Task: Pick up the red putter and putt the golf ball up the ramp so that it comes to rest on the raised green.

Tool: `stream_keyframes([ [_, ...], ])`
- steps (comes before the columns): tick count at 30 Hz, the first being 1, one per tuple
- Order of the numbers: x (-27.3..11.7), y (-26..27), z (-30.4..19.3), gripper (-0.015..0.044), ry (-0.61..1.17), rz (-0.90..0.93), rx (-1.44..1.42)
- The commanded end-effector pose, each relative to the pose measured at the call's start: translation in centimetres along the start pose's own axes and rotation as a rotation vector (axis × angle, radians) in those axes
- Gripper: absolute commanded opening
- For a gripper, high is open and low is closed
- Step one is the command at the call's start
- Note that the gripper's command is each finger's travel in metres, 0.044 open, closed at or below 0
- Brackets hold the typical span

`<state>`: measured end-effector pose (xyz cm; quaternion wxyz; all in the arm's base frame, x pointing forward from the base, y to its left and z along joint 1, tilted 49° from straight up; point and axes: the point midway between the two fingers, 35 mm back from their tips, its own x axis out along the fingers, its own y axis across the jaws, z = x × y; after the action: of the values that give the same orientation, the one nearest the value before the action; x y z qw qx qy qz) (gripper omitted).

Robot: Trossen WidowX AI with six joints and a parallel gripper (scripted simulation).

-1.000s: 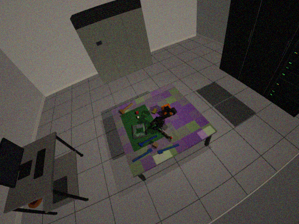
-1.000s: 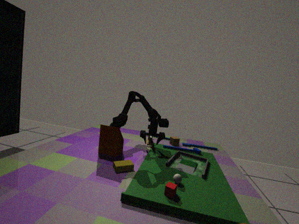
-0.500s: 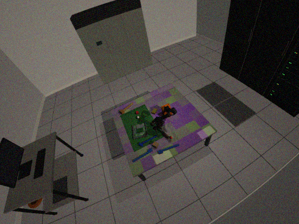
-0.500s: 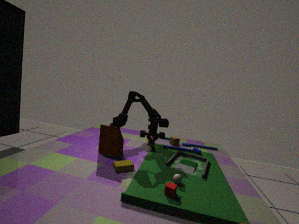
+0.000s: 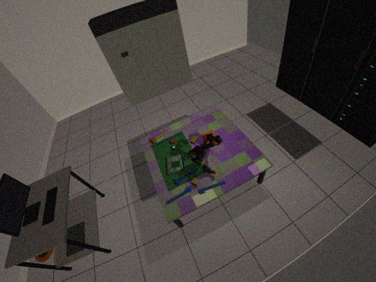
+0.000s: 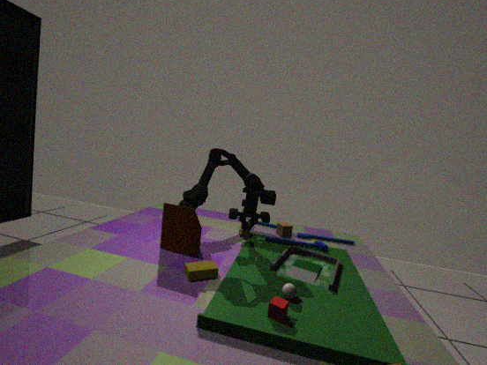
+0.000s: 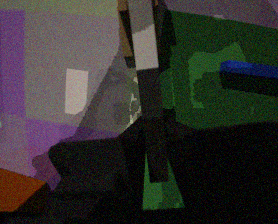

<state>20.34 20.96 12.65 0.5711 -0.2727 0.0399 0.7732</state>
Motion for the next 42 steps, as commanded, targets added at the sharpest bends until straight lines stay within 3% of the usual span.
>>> stream_keyframes([
  [1, -1.6, -0.2, 0.3, 0.0000, 0.001, -0.003, -0.004],
  [19, -7.5, 0.1, 2.5, 0.0000, -0.018, -0.008, -0.001],
  [42, -12.1, -1.3, -11.6, 0.0000, 0.144, -0.107, 0.743],
])
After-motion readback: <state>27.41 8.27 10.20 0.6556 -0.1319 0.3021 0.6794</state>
